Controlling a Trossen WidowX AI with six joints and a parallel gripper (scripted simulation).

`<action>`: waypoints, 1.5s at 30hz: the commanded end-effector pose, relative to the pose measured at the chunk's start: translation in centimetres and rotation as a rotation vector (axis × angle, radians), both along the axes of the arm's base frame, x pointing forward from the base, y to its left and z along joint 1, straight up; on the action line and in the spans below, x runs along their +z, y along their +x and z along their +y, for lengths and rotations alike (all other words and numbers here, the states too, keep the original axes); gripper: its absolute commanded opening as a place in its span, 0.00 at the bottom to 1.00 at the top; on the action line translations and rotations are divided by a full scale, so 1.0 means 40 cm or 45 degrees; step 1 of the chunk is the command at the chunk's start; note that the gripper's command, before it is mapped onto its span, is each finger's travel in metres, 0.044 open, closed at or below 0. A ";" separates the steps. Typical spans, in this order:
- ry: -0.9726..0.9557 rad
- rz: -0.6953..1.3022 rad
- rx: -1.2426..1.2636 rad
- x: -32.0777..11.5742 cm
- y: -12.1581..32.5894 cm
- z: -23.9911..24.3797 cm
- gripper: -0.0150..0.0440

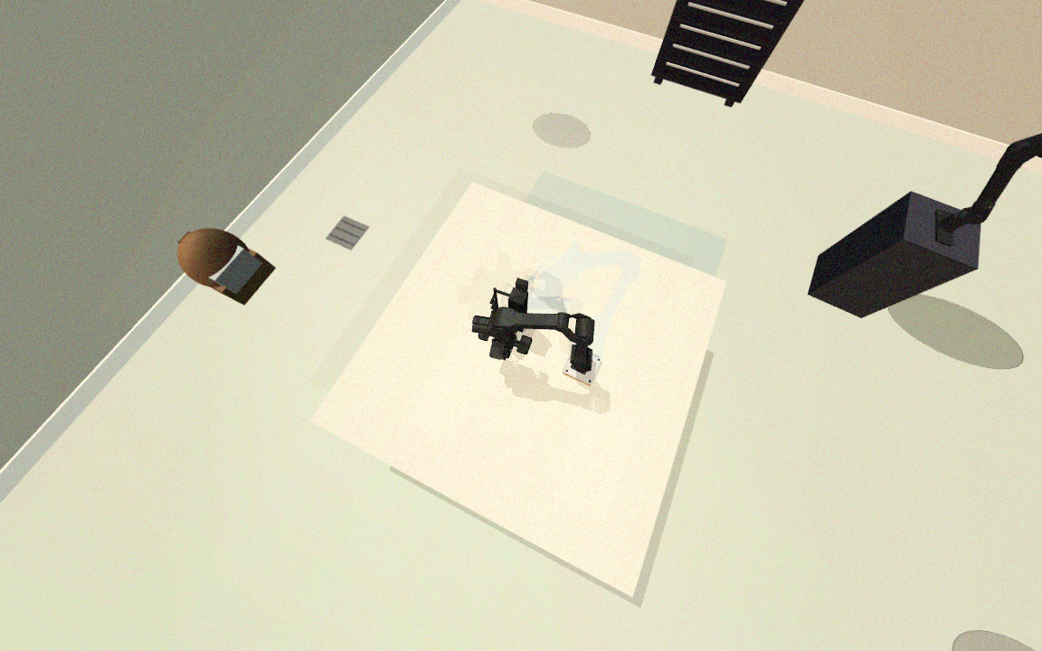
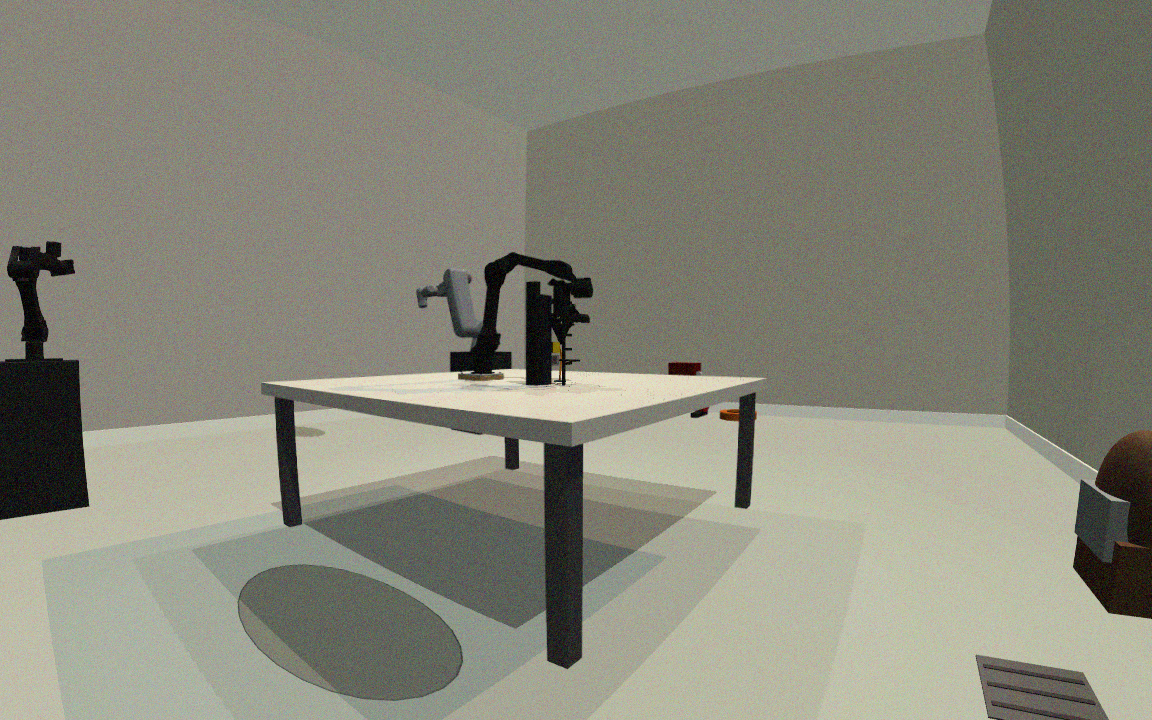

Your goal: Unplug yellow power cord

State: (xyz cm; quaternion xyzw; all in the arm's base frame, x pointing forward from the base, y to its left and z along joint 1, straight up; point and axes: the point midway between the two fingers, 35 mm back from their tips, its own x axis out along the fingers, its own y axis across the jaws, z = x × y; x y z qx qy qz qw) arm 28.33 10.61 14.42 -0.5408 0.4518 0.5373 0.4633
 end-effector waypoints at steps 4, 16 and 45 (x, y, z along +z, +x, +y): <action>-0.007 0.000 -0.025 -0.001 0.005 -0.018 0.52; -0.002 -0.009 -0.010 0.020 0.005 -0.017 0.53; -0.005 -0.011 -0.008 0.021 0.023 -0.108 0.53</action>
